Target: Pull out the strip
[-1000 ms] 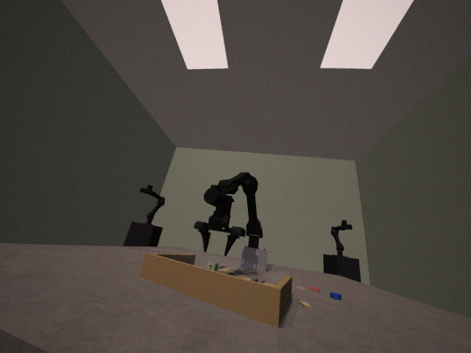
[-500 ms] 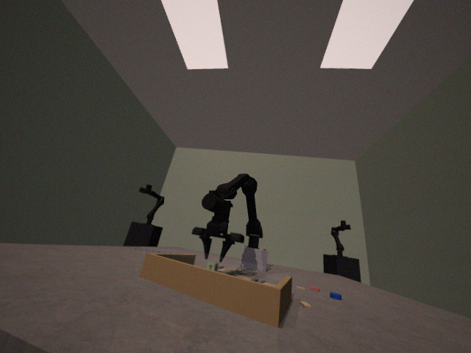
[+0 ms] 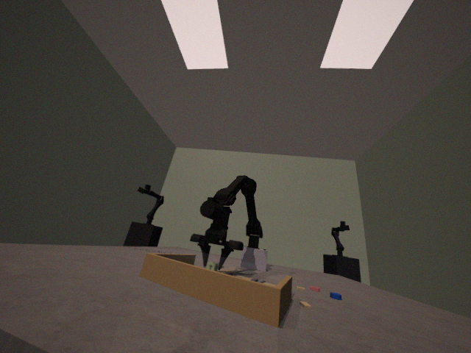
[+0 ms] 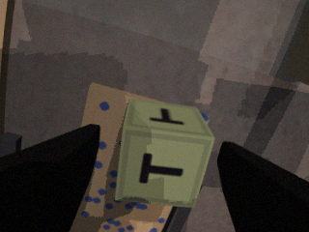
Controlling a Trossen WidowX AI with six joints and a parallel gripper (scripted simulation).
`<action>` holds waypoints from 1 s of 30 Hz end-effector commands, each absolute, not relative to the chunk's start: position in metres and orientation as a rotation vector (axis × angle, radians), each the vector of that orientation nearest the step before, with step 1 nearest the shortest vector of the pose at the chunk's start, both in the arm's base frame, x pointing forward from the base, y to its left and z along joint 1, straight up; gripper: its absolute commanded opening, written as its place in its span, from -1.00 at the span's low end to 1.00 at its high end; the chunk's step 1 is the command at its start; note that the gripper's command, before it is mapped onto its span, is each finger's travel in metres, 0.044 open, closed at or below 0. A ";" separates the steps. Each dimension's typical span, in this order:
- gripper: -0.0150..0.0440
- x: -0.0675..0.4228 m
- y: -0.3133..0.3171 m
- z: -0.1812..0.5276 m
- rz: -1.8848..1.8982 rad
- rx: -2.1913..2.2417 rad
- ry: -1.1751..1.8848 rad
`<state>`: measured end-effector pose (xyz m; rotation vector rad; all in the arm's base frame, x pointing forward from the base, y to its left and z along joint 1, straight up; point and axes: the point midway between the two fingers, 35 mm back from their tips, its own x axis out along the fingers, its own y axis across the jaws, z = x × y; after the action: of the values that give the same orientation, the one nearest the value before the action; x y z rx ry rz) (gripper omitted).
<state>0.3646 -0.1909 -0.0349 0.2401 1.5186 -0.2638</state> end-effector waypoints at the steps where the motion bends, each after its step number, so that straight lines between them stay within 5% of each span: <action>1: 0.36 0.364 -0.190 -0.042 -0.263 0.245 1.520; 4: 0.36 0.364 -0.190 -0.042 -0.263 0.245 1.520; 8: 0.00 0.364 -0.191 -0.040 -0.263 0.241 1.522; 15: -0.16 0.364 -0.191 -0.040 -0.263 0.241 1.522; 19: -0.49 0.362 -0.190 -0.038 -0.263 0.241 1.522; 30: -0.49 0.327 -0.172 -0.011 -0.262 0.245 1.524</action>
<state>0.3365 -0.1765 -0.0220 0.2445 1.5330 -0.2613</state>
